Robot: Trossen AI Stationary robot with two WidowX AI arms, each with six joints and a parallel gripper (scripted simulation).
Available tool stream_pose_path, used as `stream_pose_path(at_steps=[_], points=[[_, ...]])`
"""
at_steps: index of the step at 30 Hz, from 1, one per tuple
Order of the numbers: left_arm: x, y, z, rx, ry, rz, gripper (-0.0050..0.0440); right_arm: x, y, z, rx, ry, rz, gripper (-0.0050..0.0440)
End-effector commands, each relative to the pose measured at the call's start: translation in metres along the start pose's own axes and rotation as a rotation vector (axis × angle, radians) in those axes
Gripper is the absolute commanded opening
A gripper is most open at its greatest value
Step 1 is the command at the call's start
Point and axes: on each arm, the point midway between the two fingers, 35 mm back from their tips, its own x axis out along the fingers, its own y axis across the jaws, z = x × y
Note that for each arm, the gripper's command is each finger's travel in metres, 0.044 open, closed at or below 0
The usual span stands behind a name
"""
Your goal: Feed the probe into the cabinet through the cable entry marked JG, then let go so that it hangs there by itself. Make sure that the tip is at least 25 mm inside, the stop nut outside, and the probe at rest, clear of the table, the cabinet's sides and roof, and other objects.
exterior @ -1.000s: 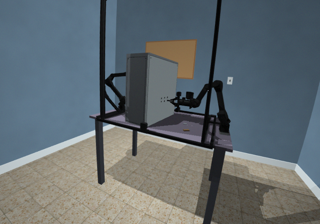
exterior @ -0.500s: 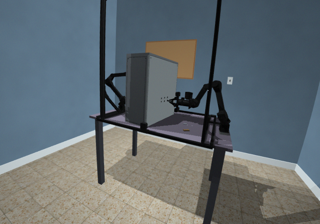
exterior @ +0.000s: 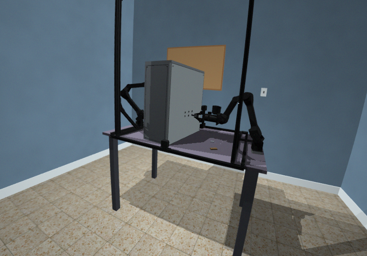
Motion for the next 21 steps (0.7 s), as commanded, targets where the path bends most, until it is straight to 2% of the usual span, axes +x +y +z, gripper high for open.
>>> stream_pose_path(at_steps=[1, 6, 8, 16, 21], points=[[-0.0003, 0.0006, 0.0004, 0.003, 0.0, 0.005, 0.044, 0.0, 0.0002, 0.0, 0.0, 0.0, -0.002, 0.012], [-0.0003, 0.0006, 0.0004, 0.003, 0.0, 0.005, 0.044, 0.0, 0.0002, 0.0, 0.0, 0.0, -0.002, 0.024], [-0.0003, 0.0006, 0.0004, 0.003, 0.0, 0.005, 0.044, 0.0, 0.0002, 0.0, 0.0, 0.0, -0.002, 0.024], [-0.0003, 0.0006, 0.0004, 0.003, 0.0, 0.005, 0.044, 0.0, 0.0002, 0.0, 0.0, 0.0, -0.002, 0.0432], [-0.0003, 0.0006, 0.0004, 0.003, 0.0, 0.005, 0.044, 0.0, 0.0002, 0.0, 0.0, 0.0, -0.002, 0.044]])
